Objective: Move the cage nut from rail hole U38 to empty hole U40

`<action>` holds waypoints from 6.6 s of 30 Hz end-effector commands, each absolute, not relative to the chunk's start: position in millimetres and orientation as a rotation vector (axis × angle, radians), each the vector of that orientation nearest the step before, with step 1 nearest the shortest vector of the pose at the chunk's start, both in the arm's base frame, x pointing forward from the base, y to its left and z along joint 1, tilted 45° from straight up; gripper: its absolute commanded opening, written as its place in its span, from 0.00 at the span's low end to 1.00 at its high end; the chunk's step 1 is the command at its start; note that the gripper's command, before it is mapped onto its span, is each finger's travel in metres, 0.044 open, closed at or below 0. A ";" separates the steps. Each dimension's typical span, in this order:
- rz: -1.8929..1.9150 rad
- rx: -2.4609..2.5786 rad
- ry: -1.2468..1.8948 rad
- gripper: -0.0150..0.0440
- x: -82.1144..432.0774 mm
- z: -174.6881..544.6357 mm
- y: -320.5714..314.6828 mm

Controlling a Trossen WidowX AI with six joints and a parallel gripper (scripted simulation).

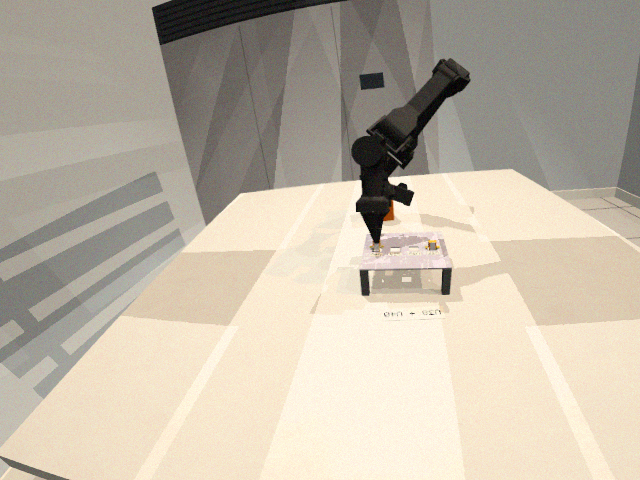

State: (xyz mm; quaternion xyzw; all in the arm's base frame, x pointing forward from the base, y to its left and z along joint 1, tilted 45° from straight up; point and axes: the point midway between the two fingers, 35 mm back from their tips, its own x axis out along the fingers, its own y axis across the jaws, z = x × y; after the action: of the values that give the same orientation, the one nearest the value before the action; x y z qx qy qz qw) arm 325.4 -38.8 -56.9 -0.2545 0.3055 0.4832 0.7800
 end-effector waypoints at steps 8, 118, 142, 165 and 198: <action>1.059 -0.548 0.660 0.30 326.4 -56.4 -38.7; 1.196 -0.508 0.707 0.30 333.3 -57.0 -41.7; 1.230 -0.497 0.719 0.30 334.9 -57.3 -41.8; 1.237 -0.495 0.721 0.30 335.2 -57.4 -41.7; 1.251 -0.490 0.726 0.30 335.6 -58.1 -41.1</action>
State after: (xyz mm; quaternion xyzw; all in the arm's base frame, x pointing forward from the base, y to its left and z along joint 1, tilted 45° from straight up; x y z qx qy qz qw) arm 334.5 -40.1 -58.1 -0.2195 0.3277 0.5647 0.7250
